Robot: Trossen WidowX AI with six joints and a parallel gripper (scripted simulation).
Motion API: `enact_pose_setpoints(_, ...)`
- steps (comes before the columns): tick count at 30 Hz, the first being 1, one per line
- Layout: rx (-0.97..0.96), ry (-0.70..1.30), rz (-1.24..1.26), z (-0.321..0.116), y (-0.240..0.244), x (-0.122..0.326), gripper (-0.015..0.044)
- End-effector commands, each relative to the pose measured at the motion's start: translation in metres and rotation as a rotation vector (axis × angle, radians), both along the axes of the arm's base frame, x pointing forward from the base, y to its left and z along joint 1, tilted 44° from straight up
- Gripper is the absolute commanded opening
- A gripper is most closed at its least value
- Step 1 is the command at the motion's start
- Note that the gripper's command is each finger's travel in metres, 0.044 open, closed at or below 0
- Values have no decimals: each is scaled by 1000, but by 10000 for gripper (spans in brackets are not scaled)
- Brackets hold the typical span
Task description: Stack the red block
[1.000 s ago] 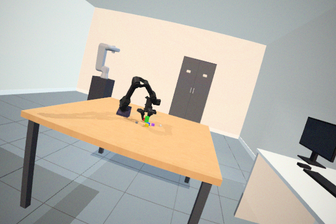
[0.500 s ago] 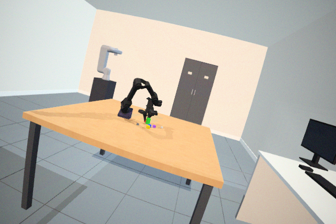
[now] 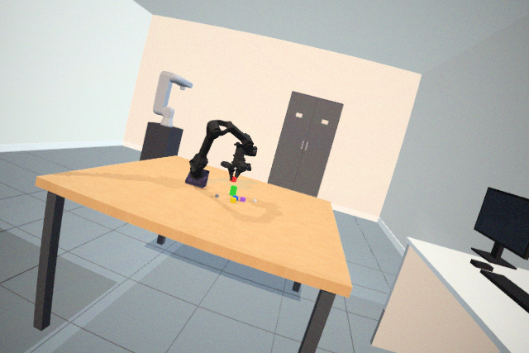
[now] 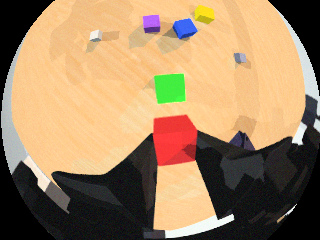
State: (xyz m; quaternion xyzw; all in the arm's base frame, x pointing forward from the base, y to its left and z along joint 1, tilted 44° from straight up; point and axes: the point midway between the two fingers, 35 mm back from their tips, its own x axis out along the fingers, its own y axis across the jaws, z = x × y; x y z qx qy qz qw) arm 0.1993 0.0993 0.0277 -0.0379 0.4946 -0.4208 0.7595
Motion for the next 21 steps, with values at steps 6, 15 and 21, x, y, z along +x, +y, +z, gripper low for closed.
enact_pose_setpoints(6,12,-4,-5,30,27,-6,0)
enact_pose_setpoints(15,12,-4,-5,34,31,-6,0)
enact_pose_setpoints(21,11,-6,-6,50,18,15,0)
